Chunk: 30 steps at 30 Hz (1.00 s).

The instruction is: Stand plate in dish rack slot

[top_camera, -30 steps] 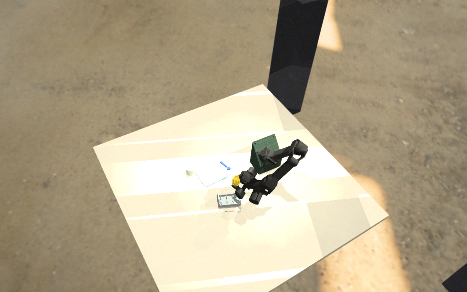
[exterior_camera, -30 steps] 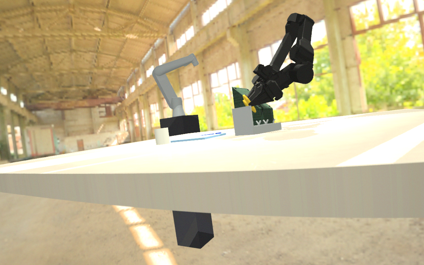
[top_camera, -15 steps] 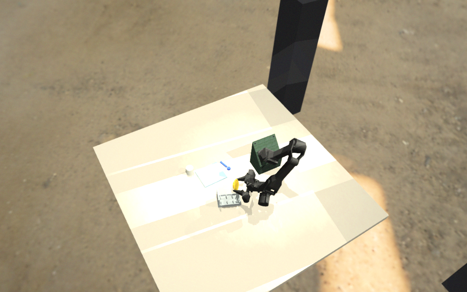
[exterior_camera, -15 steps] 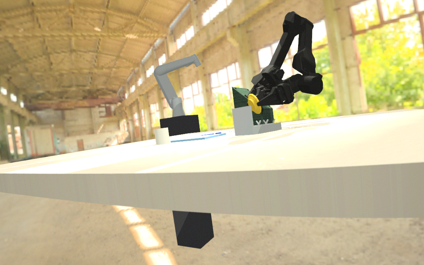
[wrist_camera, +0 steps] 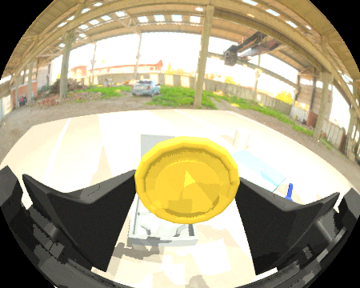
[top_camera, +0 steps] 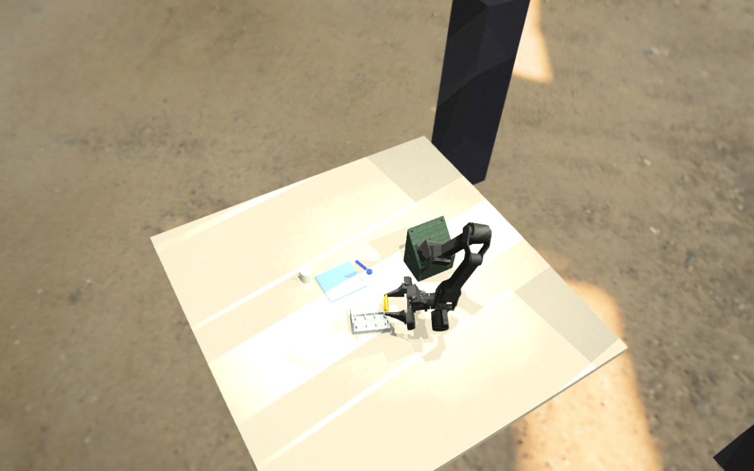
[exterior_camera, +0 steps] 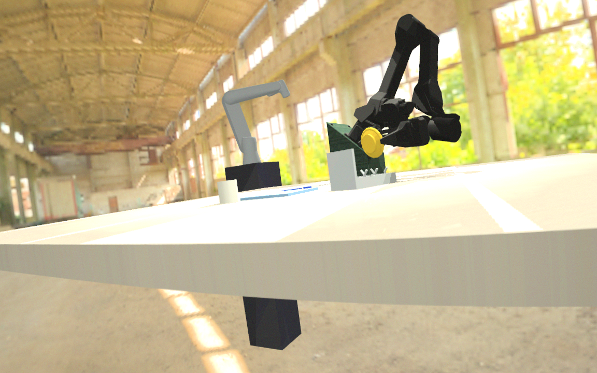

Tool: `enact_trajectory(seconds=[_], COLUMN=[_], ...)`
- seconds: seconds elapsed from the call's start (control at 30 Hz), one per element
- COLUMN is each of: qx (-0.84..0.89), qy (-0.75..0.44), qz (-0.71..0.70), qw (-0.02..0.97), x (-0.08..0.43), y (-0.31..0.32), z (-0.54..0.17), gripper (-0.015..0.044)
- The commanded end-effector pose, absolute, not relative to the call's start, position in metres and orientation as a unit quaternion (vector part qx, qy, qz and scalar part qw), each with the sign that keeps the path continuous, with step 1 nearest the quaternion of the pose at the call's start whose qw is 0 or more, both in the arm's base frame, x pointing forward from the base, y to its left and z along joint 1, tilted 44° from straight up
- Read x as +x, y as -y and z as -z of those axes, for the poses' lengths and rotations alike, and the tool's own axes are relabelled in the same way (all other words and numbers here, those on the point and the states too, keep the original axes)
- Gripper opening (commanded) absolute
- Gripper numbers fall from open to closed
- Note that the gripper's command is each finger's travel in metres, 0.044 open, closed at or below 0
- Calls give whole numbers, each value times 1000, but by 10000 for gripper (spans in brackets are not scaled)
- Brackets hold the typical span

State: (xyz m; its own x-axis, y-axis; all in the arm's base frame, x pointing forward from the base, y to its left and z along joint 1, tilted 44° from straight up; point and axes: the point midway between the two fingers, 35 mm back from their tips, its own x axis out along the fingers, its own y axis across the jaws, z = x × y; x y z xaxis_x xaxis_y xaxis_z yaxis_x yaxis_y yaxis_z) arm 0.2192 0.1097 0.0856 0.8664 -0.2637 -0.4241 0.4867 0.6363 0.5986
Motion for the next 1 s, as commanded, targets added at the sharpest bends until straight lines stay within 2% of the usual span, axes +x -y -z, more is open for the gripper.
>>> enact_trajectory(seconds=[0.0,0.43,0.97], qx=[375,381,385], qy=[-118,-90,-90], qz=[191,171,170], qw=[900,904,902], x=[213,209,230], y=[-111,-115,-133], z=[-89,-93,-70], gripper=[0,0,0])
